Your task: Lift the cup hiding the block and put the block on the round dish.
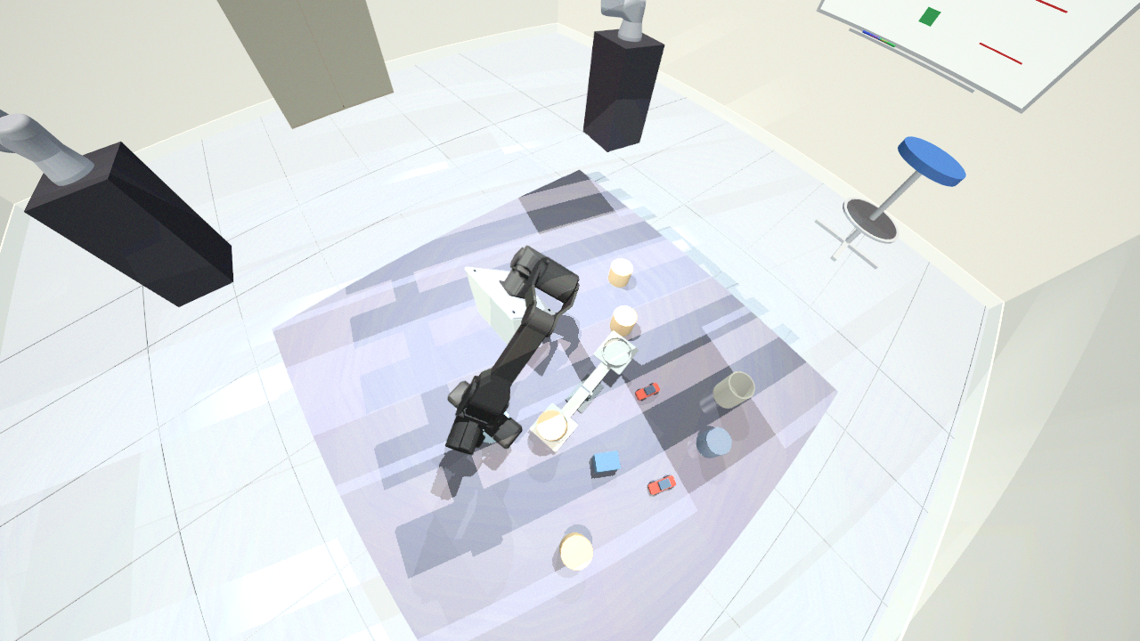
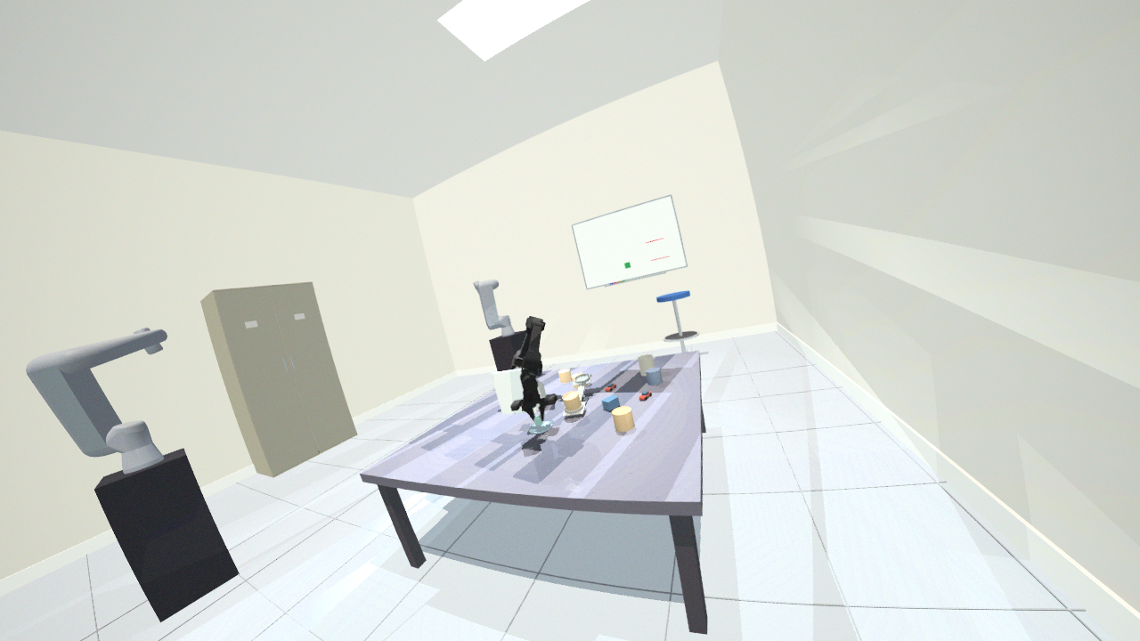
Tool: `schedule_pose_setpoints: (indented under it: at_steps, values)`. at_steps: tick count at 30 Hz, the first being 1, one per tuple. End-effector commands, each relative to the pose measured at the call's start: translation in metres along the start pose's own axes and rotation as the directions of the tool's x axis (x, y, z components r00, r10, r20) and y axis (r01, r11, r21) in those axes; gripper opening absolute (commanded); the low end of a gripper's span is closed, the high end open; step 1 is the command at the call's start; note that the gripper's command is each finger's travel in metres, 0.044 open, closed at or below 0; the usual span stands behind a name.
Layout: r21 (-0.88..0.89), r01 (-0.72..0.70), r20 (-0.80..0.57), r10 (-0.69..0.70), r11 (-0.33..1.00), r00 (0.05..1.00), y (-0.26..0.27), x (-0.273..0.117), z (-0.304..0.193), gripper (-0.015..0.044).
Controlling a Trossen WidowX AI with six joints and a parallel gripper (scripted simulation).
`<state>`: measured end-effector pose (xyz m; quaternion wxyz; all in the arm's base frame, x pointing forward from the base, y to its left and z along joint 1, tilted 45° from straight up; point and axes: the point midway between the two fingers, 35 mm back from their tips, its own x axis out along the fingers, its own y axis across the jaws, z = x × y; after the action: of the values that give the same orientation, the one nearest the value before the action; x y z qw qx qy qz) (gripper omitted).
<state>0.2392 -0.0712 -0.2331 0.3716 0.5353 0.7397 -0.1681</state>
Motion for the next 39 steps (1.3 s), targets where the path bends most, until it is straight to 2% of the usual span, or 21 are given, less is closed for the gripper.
schedule_pose_setpoints:
  at_steps: [1,9,26,31,37,39]
  values:
    - [0.007,0.0,-0.009,0.0,1.0,1.0,-0.001,0.01,-0.002,0.0]
    - [0.007,0.0,-0.009,0.0,1.0,1.0,-0.001,0.019,-0.002,0.0]
    - [0.0,0.001,-0.002,-0.001,1.0,1.0,0.0,0.006,0.0,0.044]
    - [0.008,0.001,-0.007,-0.001,1.0,1.0,-0.001,-0.042,-0.001,0.044]
    - [0.008,0.001,-0.007,-0.001,1.0,1.0,-0.001,-0.046,-0.001,0.044]
    - [0.01,-0.002,-0.004,0.002,1.0,1.0,-0.001,-0.06,0.0,0.044]
